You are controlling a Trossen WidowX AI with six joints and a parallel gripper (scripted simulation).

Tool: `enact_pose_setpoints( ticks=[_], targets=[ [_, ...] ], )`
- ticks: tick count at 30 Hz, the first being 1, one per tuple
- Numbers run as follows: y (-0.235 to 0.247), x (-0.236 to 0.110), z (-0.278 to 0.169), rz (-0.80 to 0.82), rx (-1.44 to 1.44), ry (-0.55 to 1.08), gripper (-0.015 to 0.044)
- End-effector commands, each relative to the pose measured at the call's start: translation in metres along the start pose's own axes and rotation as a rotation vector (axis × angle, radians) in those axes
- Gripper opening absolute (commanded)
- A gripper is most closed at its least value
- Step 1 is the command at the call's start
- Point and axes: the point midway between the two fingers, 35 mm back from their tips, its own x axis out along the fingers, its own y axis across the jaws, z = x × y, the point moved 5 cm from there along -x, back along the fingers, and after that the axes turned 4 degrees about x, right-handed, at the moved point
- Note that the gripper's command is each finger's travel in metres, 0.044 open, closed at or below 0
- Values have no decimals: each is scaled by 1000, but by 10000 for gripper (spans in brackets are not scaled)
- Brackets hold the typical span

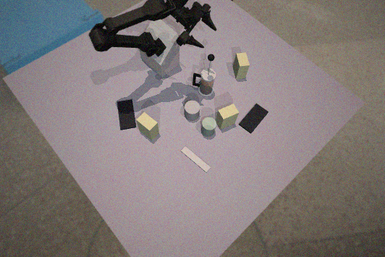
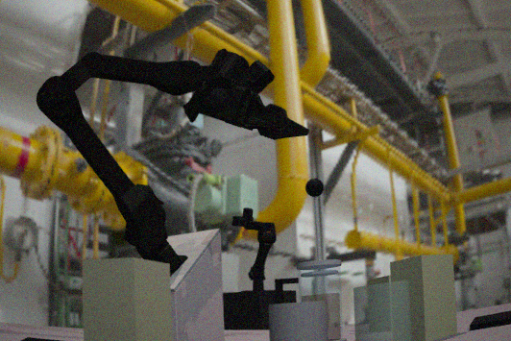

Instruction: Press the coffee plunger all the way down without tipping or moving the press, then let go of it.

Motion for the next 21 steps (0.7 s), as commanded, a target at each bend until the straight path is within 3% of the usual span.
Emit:
enact_pose_setpoints(
  ticks=[1, 10, 21],
  targets=[
    [0, 6, -24, -66, -198, 39, 440],
    [-15, 30, -74, -67, -198, 38, 440],
    [-15, 38, -75, -66, -197, 41, 440]
  ],
)
